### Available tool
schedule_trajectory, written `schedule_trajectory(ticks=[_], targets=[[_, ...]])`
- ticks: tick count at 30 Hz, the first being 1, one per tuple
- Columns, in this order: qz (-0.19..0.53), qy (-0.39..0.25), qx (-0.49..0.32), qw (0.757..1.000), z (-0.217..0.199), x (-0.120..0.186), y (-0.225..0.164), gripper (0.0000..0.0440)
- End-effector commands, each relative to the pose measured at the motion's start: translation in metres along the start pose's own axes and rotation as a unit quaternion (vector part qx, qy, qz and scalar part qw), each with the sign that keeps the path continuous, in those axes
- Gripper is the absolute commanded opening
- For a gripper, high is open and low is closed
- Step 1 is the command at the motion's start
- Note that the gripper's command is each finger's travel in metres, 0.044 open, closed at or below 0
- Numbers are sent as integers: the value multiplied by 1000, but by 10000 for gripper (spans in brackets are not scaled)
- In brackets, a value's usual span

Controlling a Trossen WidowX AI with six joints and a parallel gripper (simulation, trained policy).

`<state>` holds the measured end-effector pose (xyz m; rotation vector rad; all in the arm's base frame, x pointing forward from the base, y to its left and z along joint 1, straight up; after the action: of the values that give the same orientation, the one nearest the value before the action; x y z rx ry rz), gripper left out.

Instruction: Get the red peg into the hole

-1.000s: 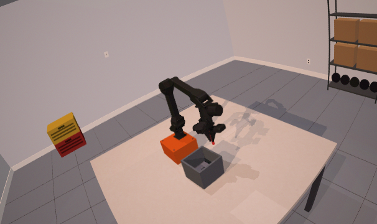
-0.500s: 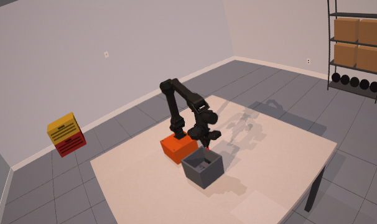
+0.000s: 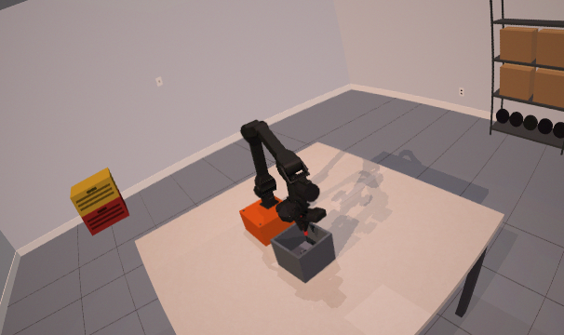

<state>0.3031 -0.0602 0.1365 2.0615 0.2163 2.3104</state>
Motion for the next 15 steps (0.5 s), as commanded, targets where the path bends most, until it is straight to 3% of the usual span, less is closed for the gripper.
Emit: schedule_trajectory(ticks=[1, 15], targets=[[8, -8, -1, 1000, -3, -11, 4, 0], [23, -10, 1, 1000, -2, -43, 20, 1]])
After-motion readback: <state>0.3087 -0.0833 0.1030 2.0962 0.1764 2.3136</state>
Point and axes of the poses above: the point midway between the two fingers, 35 mm back from their tips, its own x axis back along the fingers, its own z axis across the jaws, y = z × x, the point moved 5 cm from there along x, back along the fingers, and after that the axes turned 4 degrees about -x, right-handed, at the moved point
